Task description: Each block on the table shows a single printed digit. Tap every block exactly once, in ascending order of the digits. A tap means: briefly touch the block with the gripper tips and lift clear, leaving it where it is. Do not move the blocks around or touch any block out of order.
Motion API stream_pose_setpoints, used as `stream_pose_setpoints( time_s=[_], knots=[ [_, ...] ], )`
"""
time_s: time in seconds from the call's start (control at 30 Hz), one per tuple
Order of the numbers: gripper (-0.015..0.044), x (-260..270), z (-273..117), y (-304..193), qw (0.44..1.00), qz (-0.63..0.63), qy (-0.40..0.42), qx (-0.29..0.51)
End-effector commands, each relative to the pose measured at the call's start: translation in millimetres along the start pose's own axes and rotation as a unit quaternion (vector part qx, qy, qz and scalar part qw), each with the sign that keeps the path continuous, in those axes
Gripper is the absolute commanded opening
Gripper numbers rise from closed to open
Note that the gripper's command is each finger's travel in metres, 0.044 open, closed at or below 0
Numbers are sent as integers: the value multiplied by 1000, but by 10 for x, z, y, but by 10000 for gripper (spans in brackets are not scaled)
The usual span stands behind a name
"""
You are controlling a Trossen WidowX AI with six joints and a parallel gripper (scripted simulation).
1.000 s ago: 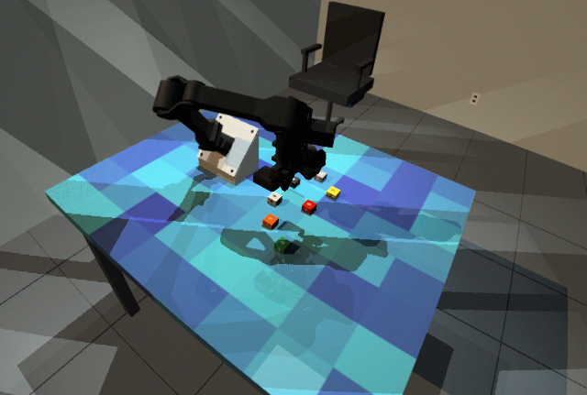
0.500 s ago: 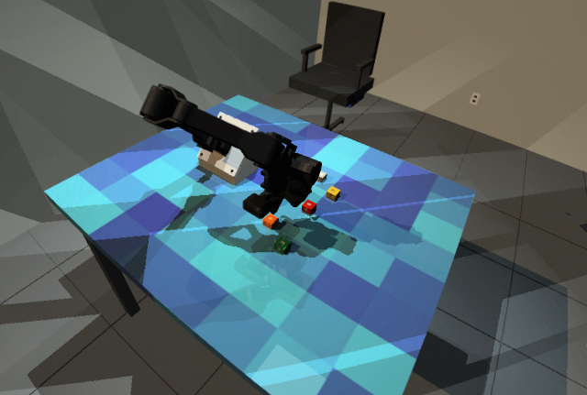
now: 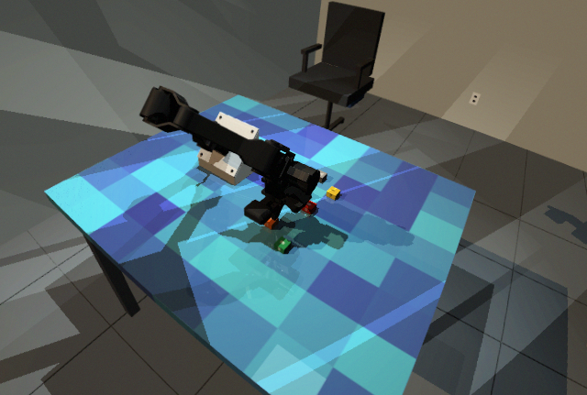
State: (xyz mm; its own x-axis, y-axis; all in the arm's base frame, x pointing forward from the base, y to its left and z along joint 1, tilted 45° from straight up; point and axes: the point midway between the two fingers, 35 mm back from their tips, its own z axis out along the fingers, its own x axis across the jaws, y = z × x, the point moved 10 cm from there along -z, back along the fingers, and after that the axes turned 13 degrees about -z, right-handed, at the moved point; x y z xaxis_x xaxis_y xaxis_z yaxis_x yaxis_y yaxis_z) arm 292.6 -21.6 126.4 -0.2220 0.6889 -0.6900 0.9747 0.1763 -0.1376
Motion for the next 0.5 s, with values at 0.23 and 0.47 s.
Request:
stream_pose_setpoints(
  time_s=[0.23,0.47],
  knots=[
    [20,4,114,-6,1000,-3,-2,1],
    [20,6,-187,-4,1000,-3,-2,1]
  ],
)
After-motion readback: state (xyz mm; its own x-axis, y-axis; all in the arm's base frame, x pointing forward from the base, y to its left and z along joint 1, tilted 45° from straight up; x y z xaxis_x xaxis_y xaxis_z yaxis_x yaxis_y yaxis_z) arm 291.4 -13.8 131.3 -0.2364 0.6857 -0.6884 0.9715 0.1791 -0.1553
